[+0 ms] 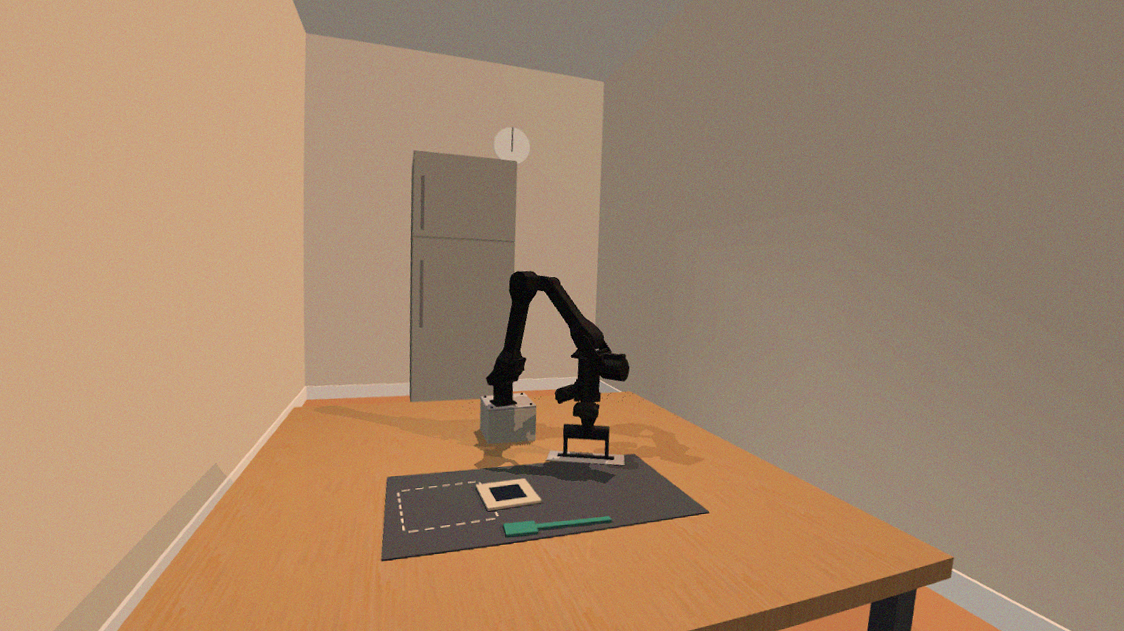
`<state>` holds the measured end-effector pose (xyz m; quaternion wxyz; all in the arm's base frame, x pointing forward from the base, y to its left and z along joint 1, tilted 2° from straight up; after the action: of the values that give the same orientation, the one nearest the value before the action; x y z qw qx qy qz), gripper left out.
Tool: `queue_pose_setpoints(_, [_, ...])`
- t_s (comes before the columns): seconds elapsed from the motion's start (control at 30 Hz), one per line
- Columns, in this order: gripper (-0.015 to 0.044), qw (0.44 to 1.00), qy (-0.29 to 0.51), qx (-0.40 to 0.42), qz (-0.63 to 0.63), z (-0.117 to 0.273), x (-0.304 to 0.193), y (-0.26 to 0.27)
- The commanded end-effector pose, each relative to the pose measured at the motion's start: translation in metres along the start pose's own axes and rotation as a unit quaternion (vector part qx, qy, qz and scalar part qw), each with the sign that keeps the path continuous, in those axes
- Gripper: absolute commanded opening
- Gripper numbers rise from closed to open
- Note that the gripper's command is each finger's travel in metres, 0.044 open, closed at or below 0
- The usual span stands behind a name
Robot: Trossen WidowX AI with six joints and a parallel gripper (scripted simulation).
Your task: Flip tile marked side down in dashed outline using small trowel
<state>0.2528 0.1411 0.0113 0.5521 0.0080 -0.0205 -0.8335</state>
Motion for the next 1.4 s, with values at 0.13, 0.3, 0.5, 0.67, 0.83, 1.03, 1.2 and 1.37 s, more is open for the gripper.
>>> queue_pose_setpoints(0.13, [0.0130,0.994,-0.001,-0.001,0.112,-0.0014,0.0003,-0.0003])
queue_pose_setpoints(0.3, [0.0130,0.983,-0.001,-0.001,0.185,-0.0014,0.0003,-0.0003])
queue_pose_setpoints(0.5, [0.0130,0.968,-0.001,-0.001,0.250,-0.0014,0.0003,-0.0003])
queue_pose_setpoints(0.67, [0.0130,0.968,-0.001,-0.001,0.250,-0.0014,0.0003,-0.0003])
queue_pose_setpoints(0.83, [0.0261,0.968,-0.001,-0.001,0.250,-0.0014,0.0003,-0.0003])
queue_pose_setpoints(1.03, [0.0270,0.968,-0.001,-0.001,0.250,-0.0014,0.0003,-0.0003])
queue_pose_setpoints(1.2, [0.0270,0.968,-0.001,-0.001,0.250,-0.0014,0.0003,-0.0003])
queue_pose_setpoints(1.37, [0.0270,0.968,-0.001,-0.001,0.250,-0.0014,0.0003,-0.0003])
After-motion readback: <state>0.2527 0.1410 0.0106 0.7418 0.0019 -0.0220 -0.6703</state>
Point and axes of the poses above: the point midway between the two fingers, 35 mm back from their tips, its own z axis back along the fingers, its own y axis across the jaws, x = y × z, the point moved 1 cm from there along z, back along the fingers, and after that the axes turned 12 degrees about z, right-handed, at the moved point
